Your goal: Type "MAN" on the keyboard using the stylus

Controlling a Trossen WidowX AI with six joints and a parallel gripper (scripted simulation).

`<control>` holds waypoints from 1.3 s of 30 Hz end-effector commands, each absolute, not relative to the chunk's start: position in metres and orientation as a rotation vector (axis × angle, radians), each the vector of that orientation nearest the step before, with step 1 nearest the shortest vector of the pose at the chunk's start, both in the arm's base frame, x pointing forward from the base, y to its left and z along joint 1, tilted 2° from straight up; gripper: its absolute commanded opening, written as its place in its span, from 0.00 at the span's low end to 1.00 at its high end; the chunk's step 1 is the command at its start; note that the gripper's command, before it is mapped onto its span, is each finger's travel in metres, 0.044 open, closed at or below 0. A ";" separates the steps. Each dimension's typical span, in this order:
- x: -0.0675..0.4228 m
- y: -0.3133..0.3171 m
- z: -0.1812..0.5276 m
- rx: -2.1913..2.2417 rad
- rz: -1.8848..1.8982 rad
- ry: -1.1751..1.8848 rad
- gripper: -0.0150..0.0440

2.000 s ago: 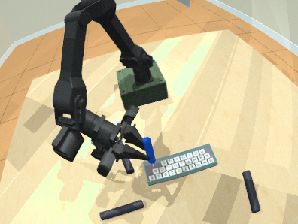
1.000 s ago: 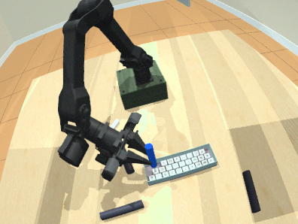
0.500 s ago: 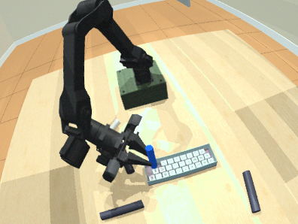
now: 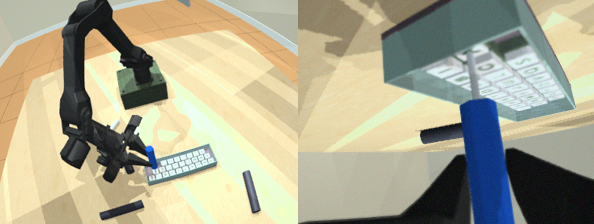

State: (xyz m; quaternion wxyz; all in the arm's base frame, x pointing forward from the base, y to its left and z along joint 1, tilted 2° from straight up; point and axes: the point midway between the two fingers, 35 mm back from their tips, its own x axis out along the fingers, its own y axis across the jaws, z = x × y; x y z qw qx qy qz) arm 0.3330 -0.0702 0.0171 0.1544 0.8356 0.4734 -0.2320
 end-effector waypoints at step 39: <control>0.340 -0.012 0.045 2.366 -0.695 1.358 0.25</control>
